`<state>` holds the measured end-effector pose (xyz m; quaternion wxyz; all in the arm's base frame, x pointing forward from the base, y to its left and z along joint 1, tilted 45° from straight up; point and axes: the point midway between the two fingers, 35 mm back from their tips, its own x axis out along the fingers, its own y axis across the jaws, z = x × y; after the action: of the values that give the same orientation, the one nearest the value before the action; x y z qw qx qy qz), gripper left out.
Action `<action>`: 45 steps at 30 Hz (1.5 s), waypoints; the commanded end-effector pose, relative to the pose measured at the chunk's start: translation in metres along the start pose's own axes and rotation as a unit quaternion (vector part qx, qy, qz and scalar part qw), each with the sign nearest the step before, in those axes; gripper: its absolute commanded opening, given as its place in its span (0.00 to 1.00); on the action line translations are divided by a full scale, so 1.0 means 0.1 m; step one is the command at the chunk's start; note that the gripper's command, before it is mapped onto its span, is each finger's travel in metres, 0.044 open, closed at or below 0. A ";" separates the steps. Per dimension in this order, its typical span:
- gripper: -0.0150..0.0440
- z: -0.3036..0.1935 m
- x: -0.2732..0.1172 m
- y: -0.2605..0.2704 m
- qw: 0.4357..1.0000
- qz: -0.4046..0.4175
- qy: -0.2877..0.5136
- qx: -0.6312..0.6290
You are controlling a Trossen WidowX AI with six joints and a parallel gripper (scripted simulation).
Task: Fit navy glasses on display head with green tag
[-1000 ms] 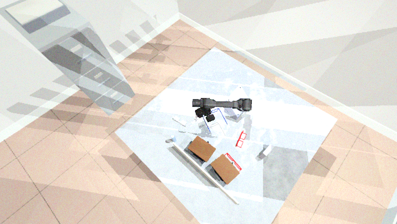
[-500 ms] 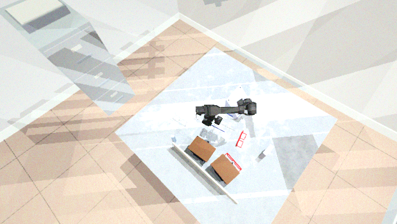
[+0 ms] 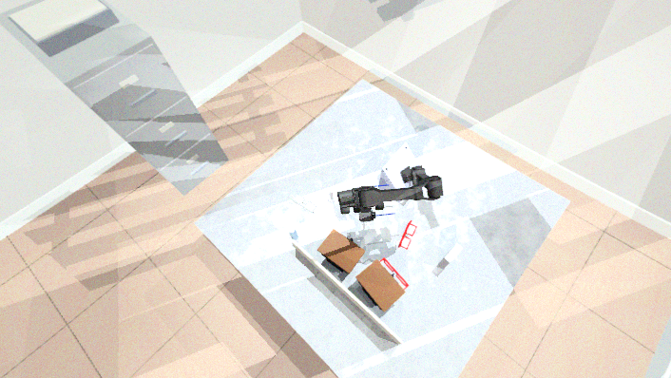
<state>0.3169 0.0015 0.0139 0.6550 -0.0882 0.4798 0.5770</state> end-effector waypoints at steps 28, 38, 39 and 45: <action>0.25 0.37 0.22 0.31 0.961 0.013 -0.011 -0.276; 0.25 0.38 0.32 0.30 0.961 0.012 -0.011 -0.276; 0.25 0.38 0.33 0.30 0.961 0.012 -0.011 -0.276; 0.25 0.38 0.40 0.29 0.961 0.012 -0.011 -0.276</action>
<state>0.3110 0.0579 0.0226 0.6046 -0.2601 0.2937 0.6932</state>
